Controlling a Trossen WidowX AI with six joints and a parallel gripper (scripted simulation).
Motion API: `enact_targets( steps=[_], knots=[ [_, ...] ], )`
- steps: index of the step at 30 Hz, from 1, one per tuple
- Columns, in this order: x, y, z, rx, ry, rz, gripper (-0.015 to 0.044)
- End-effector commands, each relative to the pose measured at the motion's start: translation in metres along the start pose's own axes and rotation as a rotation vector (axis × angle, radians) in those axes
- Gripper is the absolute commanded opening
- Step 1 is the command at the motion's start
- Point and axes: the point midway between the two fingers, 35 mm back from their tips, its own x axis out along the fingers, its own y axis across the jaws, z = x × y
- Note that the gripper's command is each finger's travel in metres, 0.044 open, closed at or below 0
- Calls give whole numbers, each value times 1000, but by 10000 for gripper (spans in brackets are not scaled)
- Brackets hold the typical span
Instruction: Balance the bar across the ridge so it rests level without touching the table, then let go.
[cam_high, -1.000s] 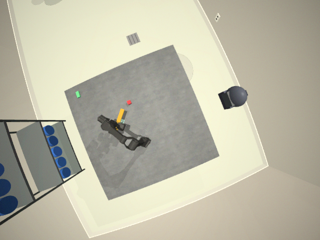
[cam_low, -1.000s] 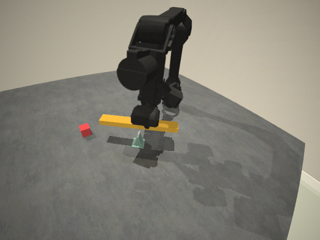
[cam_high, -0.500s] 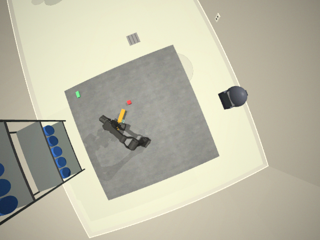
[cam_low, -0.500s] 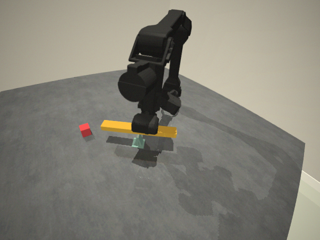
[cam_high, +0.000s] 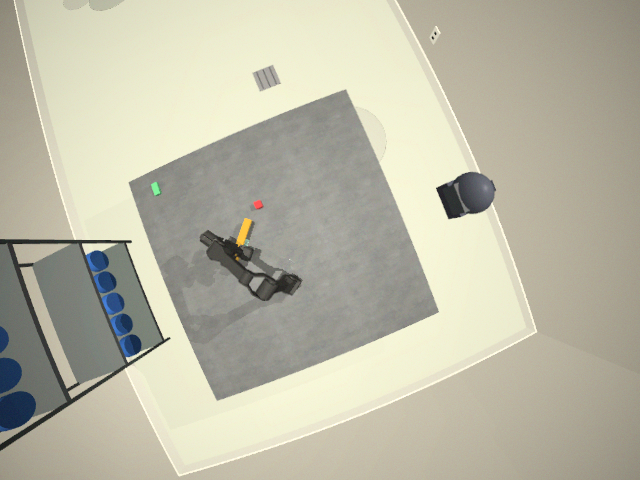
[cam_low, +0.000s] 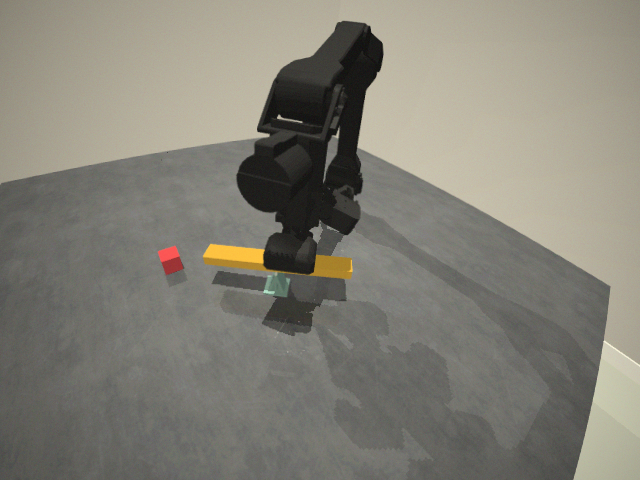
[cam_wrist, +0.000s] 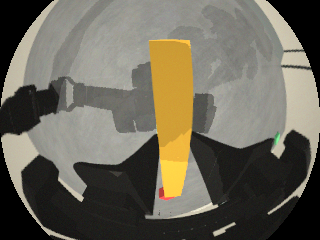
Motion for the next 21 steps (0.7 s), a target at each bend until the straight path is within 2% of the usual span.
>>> enact_targets(
  steps=[1,21],
  knots=[
    [0,0,0,-6,2,0,0],
    [1,0,-1,-6,2,0,0]
  ],
)
